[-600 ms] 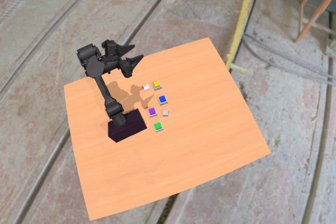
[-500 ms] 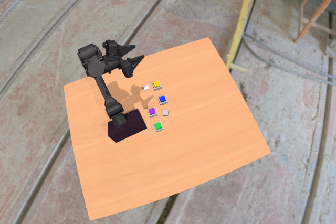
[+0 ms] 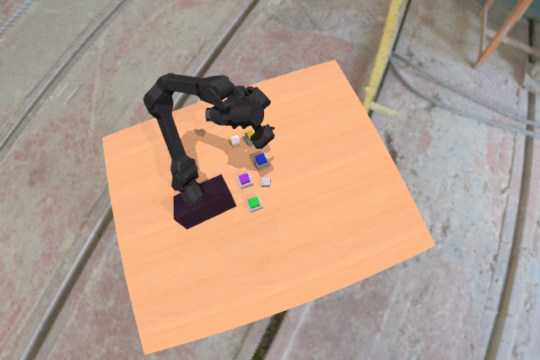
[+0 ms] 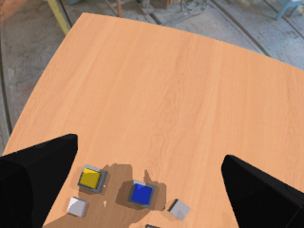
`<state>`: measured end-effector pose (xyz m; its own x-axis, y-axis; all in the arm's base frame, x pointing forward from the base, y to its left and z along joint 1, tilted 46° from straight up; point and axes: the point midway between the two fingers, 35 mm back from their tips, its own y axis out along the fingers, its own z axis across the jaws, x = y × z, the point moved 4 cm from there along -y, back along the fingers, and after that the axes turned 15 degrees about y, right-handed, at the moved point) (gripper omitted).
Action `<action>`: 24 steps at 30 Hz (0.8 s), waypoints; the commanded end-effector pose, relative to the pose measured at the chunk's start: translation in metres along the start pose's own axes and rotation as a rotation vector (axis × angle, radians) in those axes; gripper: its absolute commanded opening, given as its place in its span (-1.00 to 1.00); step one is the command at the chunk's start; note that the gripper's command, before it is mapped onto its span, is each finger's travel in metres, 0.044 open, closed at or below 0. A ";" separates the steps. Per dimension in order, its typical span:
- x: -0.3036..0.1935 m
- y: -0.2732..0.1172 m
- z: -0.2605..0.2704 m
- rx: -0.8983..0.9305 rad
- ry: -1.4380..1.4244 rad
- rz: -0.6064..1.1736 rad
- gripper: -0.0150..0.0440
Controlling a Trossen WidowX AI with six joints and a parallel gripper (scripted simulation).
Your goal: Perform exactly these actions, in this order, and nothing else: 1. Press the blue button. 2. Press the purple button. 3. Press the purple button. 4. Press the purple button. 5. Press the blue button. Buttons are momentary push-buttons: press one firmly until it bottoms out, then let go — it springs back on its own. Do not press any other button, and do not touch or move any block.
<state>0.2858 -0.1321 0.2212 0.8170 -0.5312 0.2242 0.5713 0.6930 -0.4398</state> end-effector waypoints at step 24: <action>-0.132 0.180 -0.042 -0.322 0.116 0.633 0.24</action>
<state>0.2836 0.0201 0.0960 0.9634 -0.1408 -0.2281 -0.0618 0.7114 -0.7001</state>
